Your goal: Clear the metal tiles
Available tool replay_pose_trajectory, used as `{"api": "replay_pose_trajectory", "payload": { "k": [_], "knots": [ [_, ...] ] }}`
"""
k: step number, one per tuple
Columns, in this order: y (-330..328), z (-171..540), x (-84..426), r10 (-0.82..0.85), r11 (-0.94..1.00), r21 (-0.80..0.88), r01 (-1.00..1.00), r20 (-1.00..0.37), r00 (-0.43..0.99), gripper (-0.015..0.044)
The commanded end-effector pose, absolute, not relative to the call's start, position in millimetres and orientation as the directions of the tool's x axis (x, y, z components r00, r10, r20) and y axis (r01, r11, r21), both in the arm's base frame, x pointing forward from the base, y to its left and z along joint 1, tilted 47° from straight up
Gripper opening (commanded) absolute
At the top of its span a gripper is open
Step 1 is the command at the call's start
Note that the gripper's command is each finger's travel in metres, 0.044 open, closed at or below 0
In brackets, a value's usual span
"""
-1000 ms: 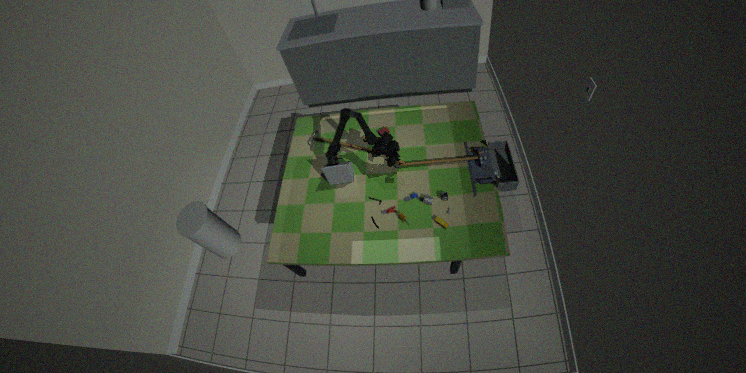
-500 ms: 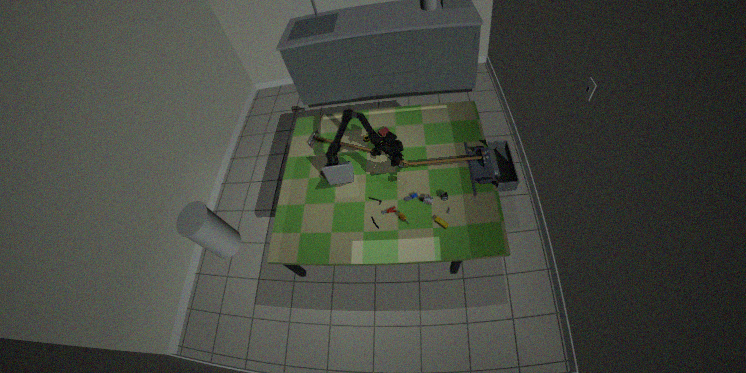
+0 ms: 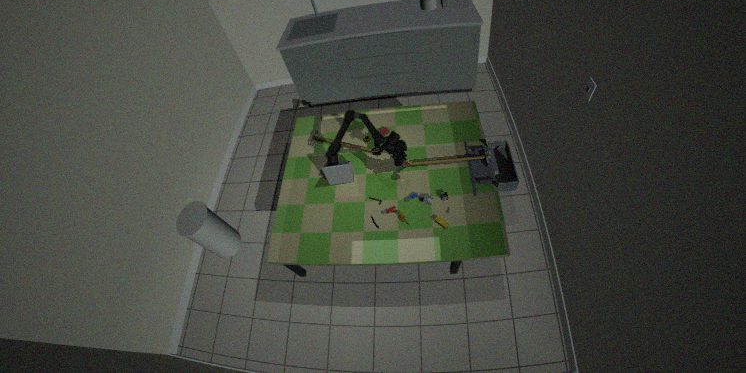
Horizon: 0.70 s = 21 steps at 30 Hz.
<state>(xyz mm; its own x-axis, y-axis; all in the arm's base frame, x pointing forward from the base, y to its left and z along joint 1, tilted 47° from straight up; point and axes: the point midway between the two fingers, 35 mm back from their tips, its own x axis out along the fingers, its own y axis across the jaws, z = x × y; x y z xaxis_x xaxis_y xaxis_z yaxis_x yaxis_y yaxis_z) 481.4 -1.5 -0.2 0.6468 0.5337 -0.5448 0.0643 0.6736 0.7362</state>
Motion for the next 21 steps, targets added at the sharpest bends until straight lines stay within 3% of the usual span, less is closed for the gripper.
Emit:
{"api": "replay_pose_trajectory", "payload": {
  "k": [1, 21],
  "knots": [
    [-4.0, -0.4, 489.6, 0.527, 0.676, 0.734, 0.066, -0.544, 0.653, 0.0000],
    [-6.9, -2.6, 518.6, 0.527, 0.676, 0.734, 0.065, -0.543, 0.654, 0.0000]
  ]
}}
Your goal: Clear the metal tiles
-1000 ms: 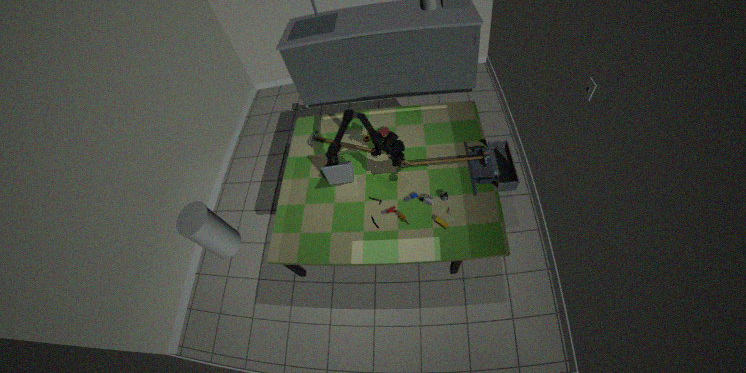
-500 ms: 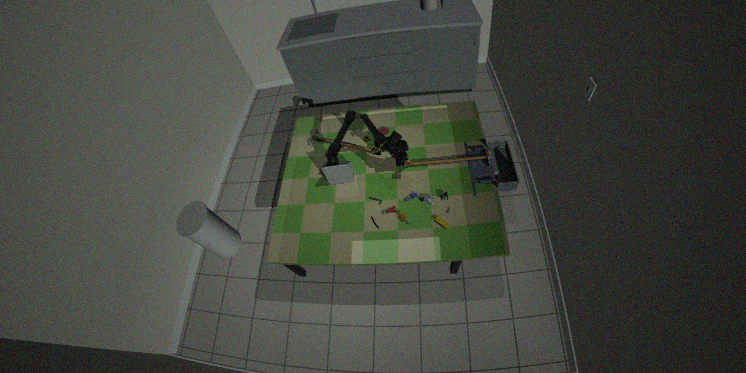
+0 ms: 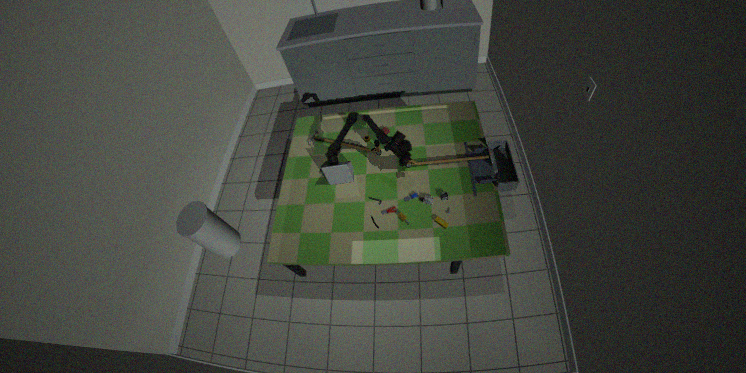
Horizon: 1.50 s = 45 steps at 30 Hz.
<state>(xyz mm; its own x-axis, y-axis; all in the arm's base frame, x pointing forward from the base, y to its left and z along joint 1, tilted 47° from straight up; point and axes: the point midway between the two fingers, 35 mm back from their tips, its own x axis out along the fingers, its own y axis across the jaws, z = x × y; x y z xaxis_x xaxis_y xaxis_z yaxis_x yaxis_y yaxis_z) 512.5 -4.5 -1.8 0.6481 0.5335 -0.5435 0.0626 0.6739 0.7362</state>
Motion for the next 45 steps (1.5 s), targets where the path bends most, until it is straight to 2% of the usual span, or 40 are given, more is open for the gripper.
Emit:
{"api": "replay_pose_trajectory", "payload": {
  "k": [1, 26, 45],
  "knots": [
    [-7.2, -2.8, 520.0, 0.527, 0.676, 0.734, 0.065, -0.543, 0.654, 0.0000],
    [-5.9, -2.8, 517.9, 0.531, 0.674, 0.736, 0.062, -0.542, 0.652, 0.0000],
    [-6.9, -0.4, 493.8, 0.529, 0.675, 0.735, 0.064, -0.543, 0.652, 0.0000]
  ]
}}
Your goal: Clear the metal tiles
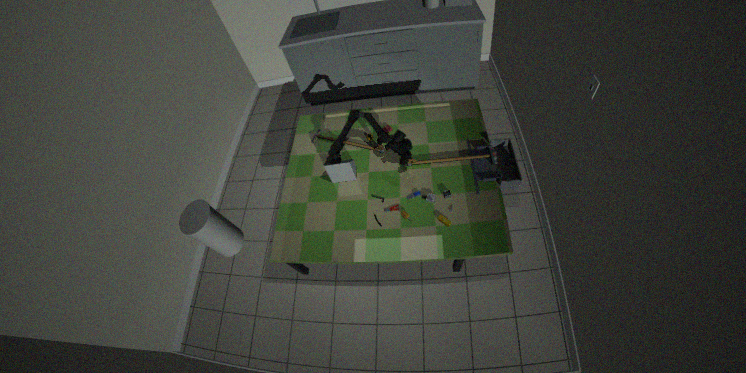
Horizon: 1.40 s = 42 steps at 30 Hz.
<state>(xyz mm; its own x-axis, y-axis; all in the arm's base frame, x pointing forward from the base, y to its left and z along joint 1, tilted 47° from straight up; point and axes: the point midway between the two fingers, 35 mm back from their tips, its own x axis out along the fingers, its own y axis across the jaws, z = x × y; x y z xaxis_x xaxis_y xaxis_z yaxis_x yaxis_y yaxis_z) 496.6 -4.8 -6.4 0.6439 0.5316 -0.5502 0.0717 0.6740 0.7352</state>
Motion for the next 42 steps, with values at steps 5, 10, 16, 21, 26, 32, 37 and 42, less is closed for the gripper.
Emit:
{"api": "replay_pose_trajectory", "payload": {
  "k": [5, 10, 16, 21, 26, 32, 37, 42],
  "knots": [
    [-6.9, 0.2, 486.9, 0.529, 0.675, 0.735, 0.064, -0.543, 0.652, 0.0000],
    [-6.9, 0.8, 479.9, 0.528, 0.675, 0.735, 0.065, -0.543, 0.653, 0.0000],
    [-6.7, 1.4, 471.3, 0.528, 0.675, 0.735, 0.065, -0.543, 0.653, 0.0000],
    [-6.6, 1.9, 464.1, 0.528, 0.675, 0.734, 0.066, -0.543, 0.653, 0.0000],
    [-6.3, 2.3, 456.9, 0.527, 0.676, 0.734, 0.066, -0.544, 0.653, 0.0000],
    [-5.9, 2.7, 448.0, 0.527, 0.676, 0.734, 0.066, -0.544, 0.653, 0.0000],
    [-5.4, 3.0, 440.6, 0.526, 0.676, 0.734, 0.067, -0.544, 0.654, 0.0000],
    [-4.9, 3.3, 433.1, 0.526, 0.676, 0.734, 0.067, -0.544, 0.654, 0.0000]
  ]
}}
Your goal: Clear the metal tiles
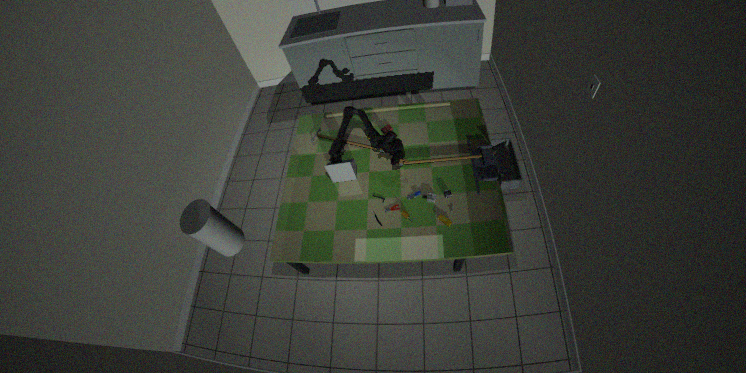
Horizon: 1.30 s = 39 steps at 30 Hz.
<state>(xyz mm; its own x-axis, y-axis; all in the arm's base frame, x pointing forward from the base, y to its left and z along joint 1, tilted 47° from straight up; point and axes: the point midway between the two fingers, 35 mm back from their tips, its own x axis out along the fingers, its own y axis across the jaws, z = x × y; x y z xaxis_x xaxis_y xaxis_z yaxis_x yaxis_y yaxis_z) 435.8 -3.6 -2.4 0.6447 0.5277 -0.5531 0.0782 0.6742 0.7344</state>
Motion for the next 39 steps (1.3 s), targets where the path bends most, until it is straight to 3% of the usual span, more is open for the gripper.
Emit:
{"api": "replay_pose_trajectory", "payload": {
  "k": [1, 39],
  "knots": [
    [-4.8, 3.3, 431.5, 0.526, 0.676, 0.734, 0.067, -0.544, 0.654, 0.0000],
    [1.6, 3.5, 372.3, 0.523, 0.676, 0.734, 0.070, -0.545, 0.656, 0.0000]
  ]
}}
